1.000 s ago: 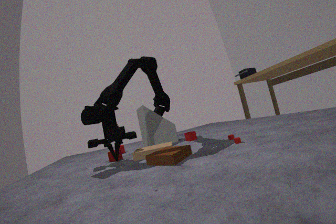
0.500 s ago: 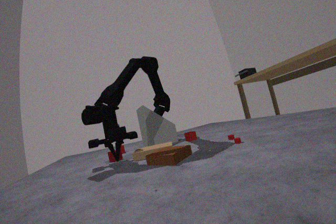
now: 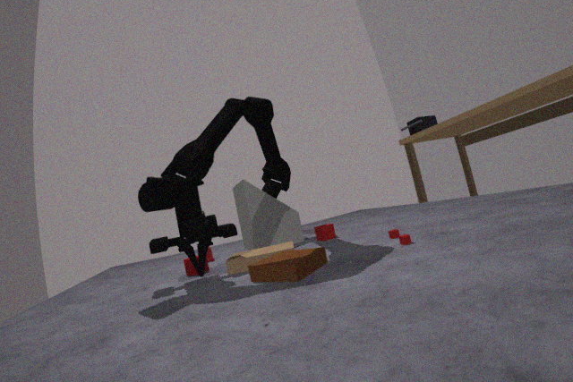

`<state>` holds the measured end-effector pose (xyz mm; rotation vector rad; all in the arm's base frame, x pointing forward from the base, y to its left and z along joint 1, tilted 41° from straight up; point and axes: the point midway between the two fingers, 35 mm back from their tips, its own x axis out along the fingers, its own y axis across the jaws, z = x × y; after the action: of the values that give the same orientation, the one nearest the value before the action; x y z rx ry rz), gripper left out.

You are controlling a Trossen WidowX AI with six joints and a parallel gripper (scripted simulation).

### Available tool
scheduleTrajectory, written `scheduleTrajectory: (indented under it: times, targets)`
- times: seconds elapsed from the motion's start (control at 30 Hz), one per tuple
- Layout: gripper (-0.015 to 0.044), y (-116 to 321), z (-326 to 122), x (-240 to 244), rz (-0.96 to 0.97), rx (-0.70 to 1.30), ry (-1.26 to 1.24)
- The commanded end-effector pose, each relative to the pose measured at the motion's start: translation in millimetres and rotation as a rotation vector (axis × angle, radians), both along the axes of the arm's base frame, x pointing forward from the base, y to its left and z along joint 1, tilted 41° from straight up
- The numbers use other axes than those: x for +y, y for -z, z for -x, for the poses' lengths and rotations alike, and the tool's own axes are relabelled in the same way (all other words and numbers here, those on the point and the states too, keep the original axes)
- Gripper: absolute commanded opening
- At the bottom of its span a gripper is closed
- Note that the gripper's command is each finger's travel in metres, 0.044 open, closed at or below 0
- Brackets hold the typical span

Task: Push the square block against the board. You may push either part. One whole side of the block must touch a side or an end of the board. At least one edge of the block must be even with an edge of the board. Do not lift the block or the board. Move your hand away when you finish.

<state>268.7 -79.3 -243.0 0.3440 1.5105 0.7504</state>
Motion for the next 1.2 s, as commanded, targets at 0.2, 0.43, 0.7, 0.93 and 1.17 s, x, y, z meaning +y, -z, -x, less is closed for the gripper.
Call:
scheduleTrajectory:
  times: [0.2,0.43,0.7,0.93,1.17]
  targets:
    - [0.0,-10.0,-9.4,-5.8,0.001,-0.002,0.001]
    - [0.0,-44.0,-12.7,-34.2,0.003,-0.004,0.006]
    - [0.0,-58.6,-22.3,-16.2,-0.001,-0.077,-0.073]
    - [0.0,-93.5,-36.3,20.4,-0.013,-0.224,-0.253]
    - [0.0,-127.0,-41.2,60.1,-0.036,-0.371,-0.434]
